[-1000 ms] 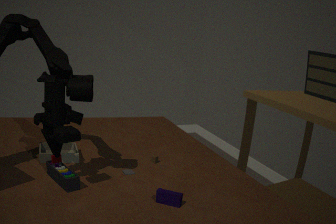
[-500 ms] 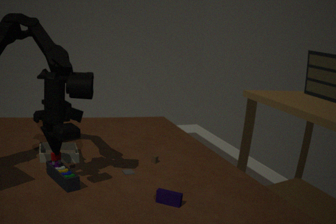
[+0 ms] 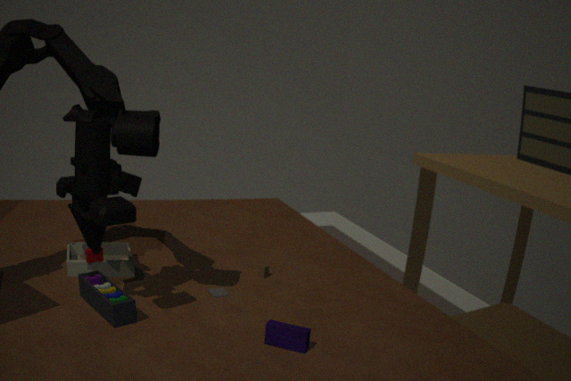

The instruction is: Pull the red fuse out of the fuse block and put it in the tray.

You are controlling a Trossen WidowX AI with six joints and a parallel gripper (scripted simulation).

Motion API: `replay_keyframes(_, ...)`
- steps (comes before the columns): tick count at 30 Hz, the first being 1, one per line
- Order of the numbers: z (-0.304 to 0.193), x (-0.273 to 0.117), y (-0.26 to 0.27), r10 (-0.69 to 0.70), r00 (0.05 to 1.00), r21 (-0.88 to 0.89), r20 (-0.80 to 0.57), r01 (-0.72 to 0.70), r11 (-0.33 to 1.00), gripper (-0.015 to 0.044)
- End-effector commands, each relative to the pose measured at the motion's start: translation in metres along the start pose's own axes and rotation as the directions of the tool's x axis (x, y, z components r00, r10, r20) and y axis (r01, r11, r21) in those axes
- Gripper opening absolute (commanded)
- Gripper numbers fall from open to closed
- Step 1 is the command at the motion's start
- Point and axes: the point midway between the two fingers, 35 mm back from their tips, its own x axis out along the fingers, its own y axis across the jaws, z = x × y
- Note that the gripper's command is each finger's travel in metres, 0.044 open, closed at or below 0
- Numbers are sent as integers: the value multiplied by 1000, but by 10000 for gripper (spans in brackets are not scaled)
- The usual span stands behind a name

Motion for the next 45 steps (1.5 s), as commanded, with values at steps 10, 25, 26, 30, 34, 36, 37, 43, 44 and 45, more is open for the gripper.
replay_keyframes(10, 30, -4, 35, -18, 1000, -10, -3, 18, 1000, 0)
replay_keyframes(25, 73, -5, 135, -3, 1000, -11, 7, 3, 1000, 0)
replay_keyframes(26, 74, -5, 139, -2, 1000, -11, 8, 2, 1000, 0)
replay_keyframes(30, 75, -5, 140, -1, 1000, -11, 8, 1, 1000, 0)
replay_keyframes(34, 75, -4, 140, -1, 1000, -11, 8, 1, 1000, 0)
replay_keyframes(36, 75, -1, 140, -1, 1000, -11, 8, 1, 1000, 0)
replay_keyframes(37, 75, 1, 140, -1, 1000, -11, 8, 1, 1000, 0)
replay_keyframes(43, 75, 10, 140, -1, 1000, -11, 8, 1, 1000, 0)
replay_keyframes(44, 75, 12, 140, -1, 1000, -11, 8, 1, 1000, 0)
replay_keyframes(45, 75, 13, 140, -1, 1000, -11, 8, 1, 1000, 0)
